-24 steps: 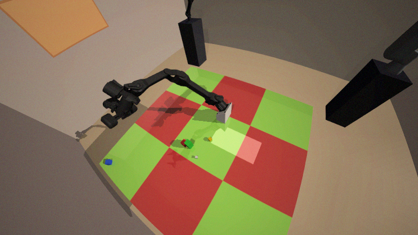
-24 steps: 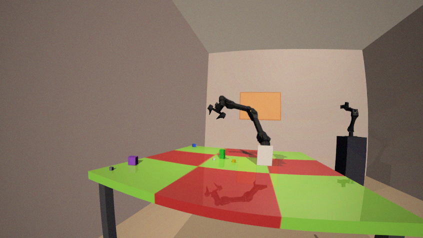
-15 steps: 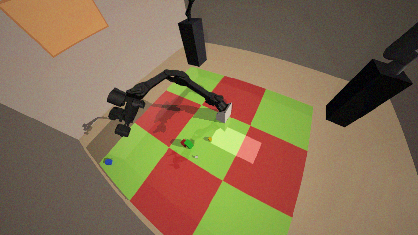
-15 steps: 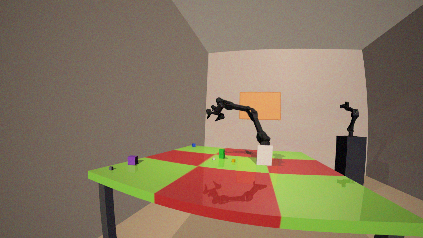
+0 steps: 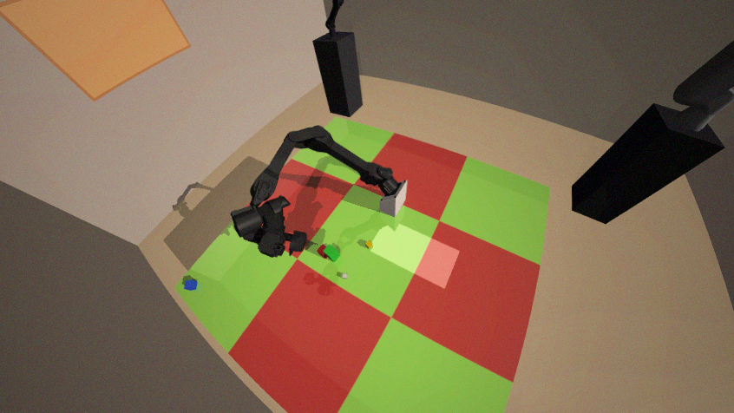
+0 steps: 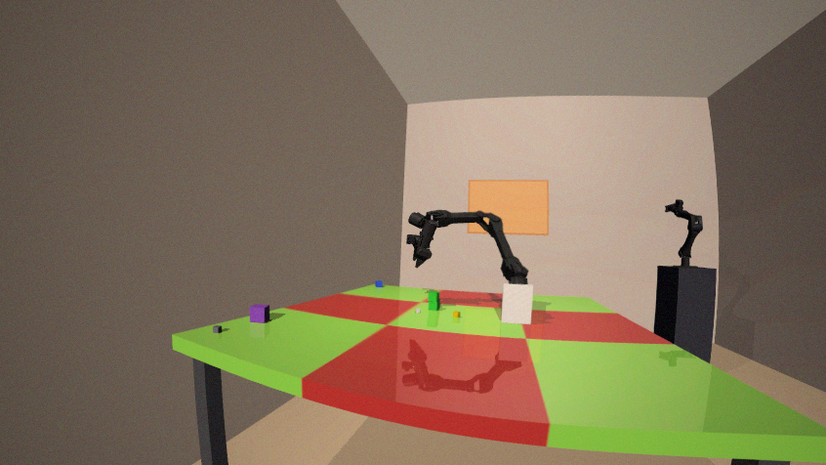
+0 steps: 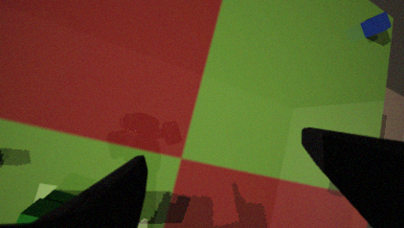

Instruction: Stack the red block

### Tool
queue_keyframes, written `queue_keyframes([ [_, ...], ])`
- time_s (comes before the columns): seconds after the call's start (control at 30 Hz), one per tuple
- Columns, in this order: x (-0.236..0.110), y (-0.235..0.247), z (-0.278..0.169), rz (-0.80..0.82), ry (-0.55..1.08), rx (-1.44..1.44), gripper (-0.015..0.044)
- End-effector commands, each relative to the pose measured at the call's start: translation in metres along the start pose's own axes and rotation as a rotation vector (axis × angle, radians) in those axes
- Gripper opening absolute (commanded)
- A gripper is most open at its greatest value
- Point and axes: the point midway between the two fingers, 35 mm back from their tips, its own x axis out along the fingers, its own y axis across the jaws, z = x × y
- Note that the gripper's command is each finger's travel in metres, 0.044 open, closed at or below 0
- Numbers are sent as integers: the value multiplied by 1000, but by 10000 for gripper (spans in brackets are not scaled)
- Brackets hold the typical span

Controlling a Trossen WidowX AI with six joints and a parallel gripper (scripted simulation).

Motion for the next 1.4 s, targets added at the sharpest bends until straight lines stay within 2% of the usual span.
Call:
queue_keyframes([
  [0.0,12,45,-22,131,61,-349,440],
  [0.17,18,96,-57,315,106,-769,440],
  [0.3,21,110,-71,411,115,-960,440],
  [0.67,21,111,-73,416,115,-968,440],
  [0.97,65,125,-87,414,117,-969,440],
  [1.37,75,129,-91,414,117,-969,440],
])
